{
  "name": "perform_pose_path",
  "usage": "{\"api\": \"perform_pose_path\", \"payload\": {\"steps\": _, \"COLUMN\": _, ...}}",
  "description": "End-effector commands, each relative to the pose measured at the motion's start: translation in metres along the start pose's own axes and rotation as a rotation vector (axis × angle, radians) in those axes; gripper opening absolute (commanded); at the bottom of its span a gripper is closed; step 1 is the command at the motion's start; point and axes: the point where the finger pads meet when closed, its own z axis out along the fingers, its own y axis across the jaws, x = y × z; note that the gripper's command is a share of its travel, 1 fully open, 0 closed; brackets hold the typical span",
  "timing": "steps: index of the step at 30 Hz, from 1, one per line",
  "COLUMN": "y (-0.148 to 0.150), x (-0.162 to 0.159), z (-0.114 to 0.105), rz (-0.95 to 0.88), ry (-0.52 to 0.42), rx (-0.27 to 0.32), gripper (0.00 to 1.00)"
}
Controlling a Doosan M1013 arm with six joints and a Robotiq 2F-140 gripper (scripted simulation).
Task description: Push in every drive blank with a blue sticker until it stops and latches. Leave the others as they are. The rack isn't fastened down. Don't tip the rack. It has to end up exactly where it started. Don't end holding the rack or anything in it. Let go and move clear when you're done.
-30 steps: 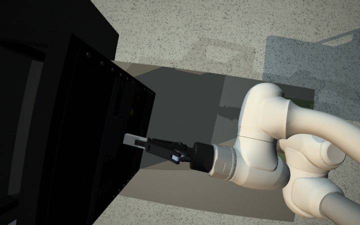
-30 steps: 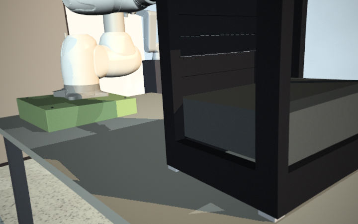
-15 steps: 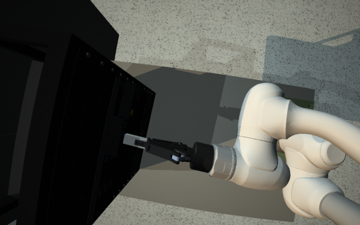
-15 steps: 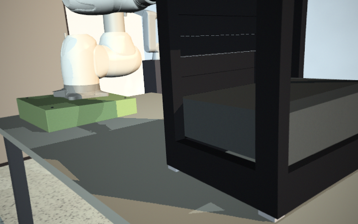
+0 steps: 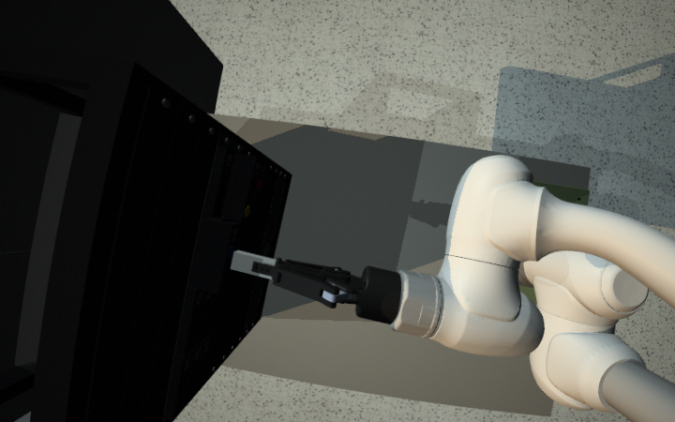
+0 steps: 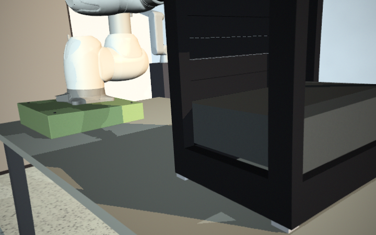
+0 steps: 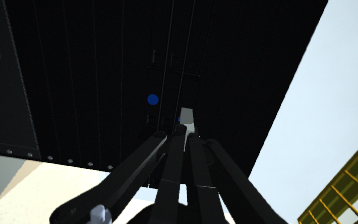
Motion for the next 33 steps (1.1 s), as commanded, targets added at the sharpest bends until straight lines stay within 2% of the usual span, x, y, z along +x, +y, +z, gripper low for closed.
{"api": "perform_pose_path", "payload": {"steps": 1, "y": 0.001, "x": 0.001, "z": 0.003, "rz": 0.003, "ry": 0.002, "rx": 0.003, "gripper": 0.0}}
{"api": "perform_pose_path", "payload": {"steps": 33, "y": 0.0, "x": 0.001, "z": 0.015, "rz": 0.003, "ry": 0.002, "rx": 0.003, "gripper": 0.0}}
